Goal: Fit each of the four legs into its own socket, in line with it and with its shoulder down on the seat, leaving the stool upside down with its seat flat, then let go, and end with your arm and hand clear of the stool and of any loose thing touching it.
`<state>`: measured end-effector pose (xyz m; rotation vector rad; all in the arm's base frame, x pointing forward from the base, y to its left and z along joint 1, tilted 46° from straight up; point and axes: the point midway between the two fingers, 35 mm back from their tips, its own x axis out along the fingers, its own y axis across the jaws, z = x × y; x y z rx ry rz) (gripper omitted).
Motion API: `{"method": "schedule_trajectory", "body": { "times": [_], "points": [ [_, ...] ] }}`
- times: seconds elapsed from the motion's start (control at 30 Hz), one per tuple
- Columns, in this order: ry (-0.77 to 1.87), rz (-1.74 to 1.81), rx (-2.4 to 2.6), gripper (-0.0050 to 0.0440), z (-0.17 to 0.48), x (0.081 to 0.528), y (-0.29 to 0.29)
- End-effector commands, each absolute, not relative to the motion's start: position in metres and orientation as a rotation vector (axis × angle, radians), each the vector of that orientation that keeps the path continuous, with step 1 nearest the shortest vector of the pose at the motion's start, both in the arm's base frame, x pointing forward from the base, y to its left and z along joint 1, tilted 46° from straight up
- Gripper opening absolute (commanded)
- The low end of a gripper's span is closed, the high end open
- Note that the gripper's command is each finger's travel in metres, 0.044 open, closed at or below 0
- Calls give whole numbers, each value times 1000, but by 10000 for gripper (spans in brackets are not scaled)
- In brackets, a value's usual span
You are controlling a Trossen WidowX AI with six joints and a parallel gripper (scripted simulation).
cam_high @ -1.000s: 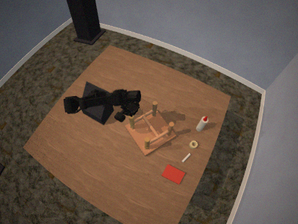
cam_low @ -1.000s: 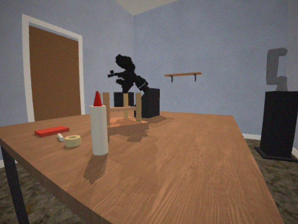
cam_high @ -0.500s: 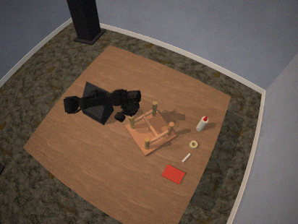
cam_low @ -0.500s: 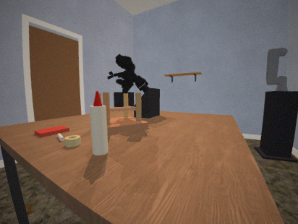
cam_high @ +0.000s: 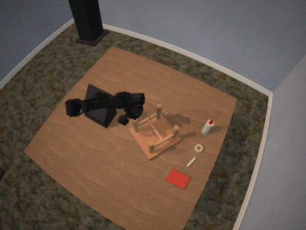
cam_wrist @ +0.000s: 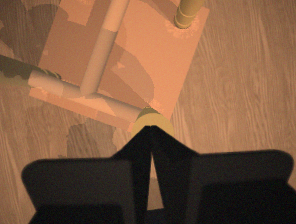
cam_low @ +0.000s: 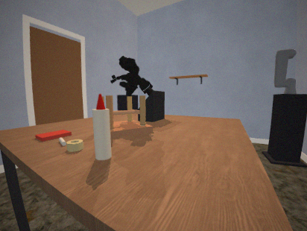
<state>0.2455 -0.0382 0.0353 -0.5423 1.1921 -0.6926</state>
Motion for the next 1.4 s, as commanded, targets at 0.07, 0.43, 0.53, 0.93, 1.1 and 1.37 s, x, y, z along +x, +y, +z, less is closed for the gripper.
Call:
{"method": "schedule_trajectory", "body": {
  "times": [0.07,0.43,0.53,0.93,1.1,1.37],
  "points": [
    [1227,-724,-521,0,25,242,-50],
    [1224,-721,-523,0,28,242,-47],
    [1221,-718,-525,0,31,243,-44],
    [1210,-707,-533,0,41,246,-32],
    [1204,-702,-537,0,47,247,-26],
    [1196,-696,-542,0,54,248,-20]
  ]
}}
